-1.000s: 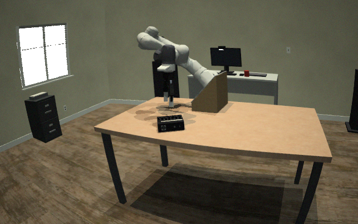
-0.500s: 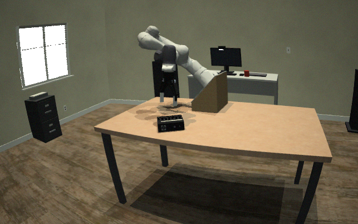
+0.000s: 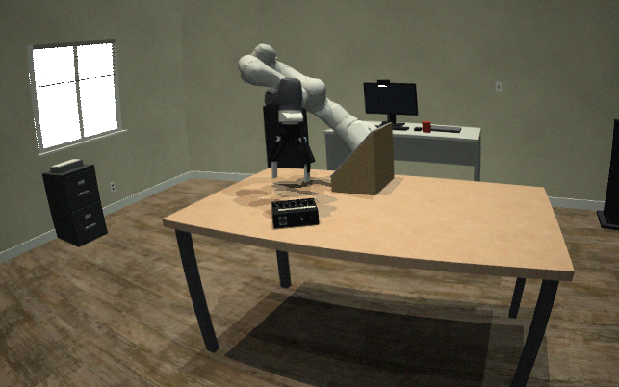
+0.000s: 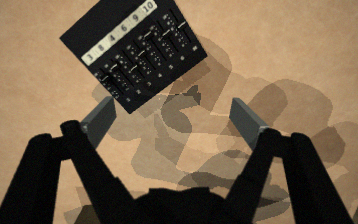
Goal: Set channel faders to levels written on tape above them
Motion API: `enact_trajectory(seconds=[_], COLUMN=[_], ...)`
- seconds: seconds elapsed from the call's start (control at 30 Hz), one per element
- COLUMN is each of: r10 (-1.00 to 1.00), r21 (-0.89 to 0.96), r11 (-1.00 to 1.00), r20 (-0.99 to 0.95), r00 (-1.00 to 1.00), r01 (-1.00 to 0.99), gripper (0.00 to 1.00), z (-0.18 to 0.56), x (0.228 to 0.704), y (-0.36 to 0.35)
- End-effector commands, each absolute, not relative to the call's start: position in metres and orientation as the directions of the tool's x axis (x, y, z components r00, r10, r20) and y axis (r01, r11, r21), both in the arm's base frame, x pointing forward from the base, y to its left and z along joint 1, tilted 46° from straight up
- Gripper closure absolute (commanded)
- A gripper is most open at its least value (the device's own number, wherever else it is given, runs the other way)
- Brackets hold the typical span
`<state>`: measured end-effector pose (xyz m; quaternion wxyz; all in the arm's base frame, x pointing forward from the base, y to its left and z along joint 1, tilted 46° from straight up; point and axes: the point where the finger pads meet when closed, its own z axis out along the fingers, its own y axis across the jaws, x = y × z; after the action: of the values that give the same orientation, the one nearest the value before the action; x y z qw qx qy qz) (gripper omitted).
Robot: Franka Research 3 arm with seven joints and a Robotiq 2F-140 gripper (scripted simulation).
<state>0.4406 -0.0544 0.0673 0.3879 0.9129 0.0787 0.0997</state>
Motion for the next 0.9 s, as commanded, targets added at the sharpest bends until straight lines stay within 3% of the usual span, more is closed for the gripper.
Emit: enact_trajectory(seconds=[0.0,0.53,0.87], r10=[0.387,0.569,0.569], r21=[0.692,0.57,0.57], r11=[-0.638,-0.514,-0.514], r20=[-0.09,-0.332,-0.332], r00=[0.918,0.752,0.752], r01=[0.337,0.641,0.641], gripper=[0.0,0.0,0.0], z=[0.0657,0.0657,0.0657], x=[0.4403,0.4403,0.4403], y=[-0.0511,-0.0511,-0.0511])
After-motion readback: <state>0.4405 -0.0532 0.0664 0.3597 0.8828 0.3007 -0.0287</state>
